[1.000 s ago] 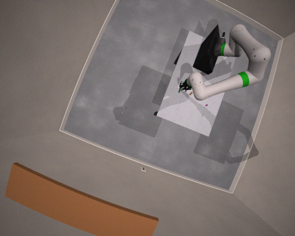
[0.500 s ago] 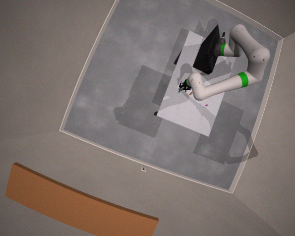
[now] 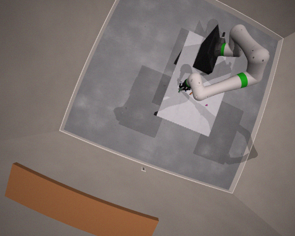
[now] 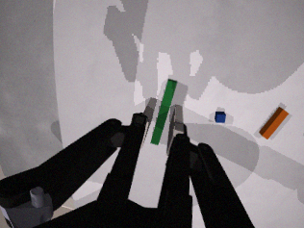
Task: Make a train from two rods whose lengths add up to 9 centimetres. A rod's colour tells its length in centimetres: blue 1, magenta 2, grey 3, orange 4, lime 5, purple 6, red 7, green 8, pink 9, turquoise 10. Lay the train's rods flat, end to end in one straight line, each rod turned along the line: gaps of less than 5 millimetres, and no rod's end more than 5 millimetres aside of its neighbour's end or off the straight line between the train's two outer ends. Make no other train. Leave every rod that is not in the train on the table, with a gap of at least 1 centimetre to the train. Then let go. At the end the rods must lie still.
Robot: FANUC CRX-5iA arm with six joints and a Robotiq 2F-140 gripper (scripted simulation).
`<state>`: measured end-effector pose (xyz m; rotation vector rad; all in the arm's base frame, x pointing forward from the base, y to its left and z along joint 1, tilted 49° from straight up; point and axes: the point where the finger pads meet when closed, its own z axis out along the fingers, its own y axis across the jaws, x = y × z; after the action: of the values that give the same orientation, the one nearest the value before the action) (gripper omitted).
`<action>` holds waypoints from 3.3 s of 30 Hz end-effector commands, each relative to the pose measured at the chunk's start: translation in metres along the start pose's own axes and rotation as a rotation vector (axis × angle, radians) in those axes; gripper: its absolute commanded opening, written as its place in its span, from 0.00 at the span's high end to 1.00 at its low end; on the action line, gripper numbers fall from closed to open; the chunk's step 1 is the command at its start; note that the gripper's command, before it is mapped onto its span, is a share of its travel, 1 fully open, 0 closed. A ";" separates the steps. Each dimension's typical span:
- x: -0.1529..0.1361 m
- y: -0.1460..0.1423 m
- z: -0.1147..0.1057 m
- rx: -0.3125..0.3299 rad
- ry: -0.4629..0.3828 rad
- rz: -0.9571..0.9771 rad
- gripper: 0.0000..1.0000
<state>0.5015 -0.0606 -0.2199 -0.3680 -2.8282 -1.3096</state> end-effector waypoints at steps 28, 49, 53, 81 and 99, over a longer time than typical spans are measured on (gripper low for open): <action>0.000 0.000 0.000 0.000 0.000 0.000 0.85; 0.000 0.000 0.000 0.000 0.000 0.000 0.97; 0.000 0.000 0.000 0.000 0.000 0.000 0.97; 0.000 0.000 -0.057 0.000 0.000 0.000 0.97; 0.000 0.000 -0.100 0.000 0.000 0.000 0.97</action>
<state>0.4920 -0.1358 -0.1548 -0.3680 -2.8282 -1.3096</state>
